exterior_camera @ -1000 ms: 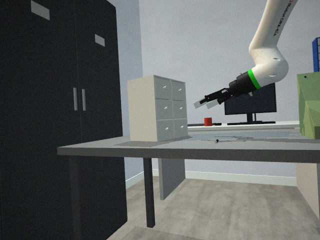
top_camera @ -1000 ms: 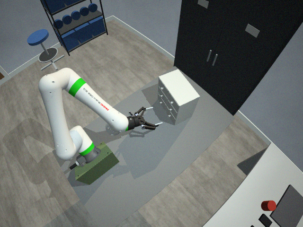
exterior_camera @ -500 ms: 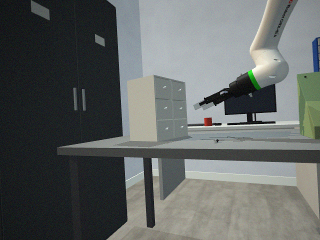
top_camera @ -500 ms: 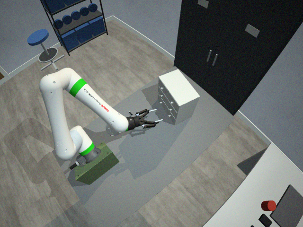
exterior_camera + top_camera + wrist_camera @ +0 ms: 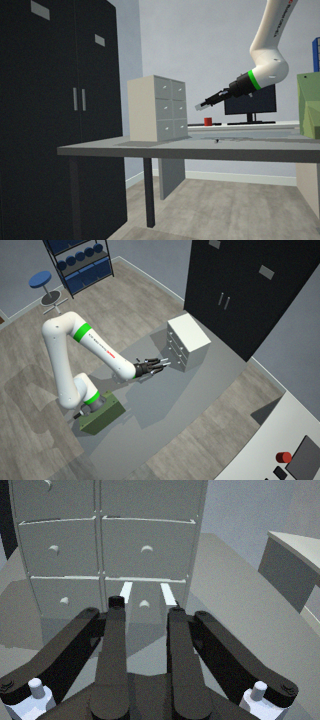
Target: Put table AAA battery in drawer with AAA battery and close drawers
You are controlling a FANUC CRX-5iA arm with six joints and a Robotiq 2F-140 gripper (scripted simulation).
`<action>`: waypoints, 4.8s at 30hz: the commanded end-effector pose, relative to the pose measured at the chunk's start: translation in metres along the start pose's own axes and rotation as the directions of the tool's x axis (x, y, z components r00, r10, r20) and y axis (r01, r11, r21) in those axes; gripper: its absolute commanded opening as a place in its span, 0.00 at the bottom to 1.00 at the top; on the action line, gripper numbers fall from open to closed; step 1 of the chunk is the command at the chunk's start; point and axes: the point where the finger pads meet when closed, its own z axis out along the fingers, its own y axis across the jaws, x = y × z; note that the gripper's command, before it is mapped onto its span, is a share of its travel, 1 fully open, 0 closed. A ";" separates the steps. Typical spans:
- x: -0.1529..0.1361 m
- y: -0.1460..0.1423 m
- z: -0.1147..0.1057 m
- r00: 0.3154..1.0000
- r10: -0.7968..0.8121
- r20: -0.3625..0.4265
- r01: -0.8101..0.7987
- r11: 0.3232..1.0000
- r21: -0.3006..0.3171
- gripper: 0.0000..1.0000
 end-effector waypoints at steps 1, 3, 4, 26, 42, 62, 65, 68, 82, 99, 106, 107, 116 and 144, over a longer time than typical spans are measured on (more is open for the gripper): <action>0.000 0.000 0.000 1.000 0.000 0.000 0.000 1.000 0.000 0.20; 0.000 0.000 0.001 1.000 0.000 0.000 0.000 1.000 0.000 0.20; -0.001 0.000 0.002 1.000 0.000 0.000 0.000 1.000 0.000 0.20; -0.058 0.000 0.077 1.000 0.000 0.000 0.000 1.000 0.000 0.20; -0.073 0.000 0.096 1.000 0.000 0.000 0.000 1.000 0.000 0.20; -0.073 0.000 0.096 1.000 0.000 0.000 0.000 1.000 0.000 0.20; -0.072 0.000 0.097 1.000 0.000 0.000 0.000 1.000 0.000 0.20; -0.072 0.000 0.098 1.000 0.000 0.000 0.000 1.000 0.000 0.20; -0.065 0.000 0.117 1.000 0.000 0.000 0.000 1.000 0.000 0.20; -0.061 0.000 0.129 1.000 0.000 0.000 0.000 1.000 0.000 0.20; -0.061 0.000 0.129 1.000 0.000 0.000 0.000 1.000 0.000 0.20; -0.061 0.000 0.129 1.000 0.000 0.000 0.000 1.000 0.000 0.20; -0.061 0.000 0.129 1.000 0.000 0.000 0.000 1.000 0.000 0.20; -0.061 0.000 0.129 1.000 0.000 0.000 0.000 1.000 0.000 0.08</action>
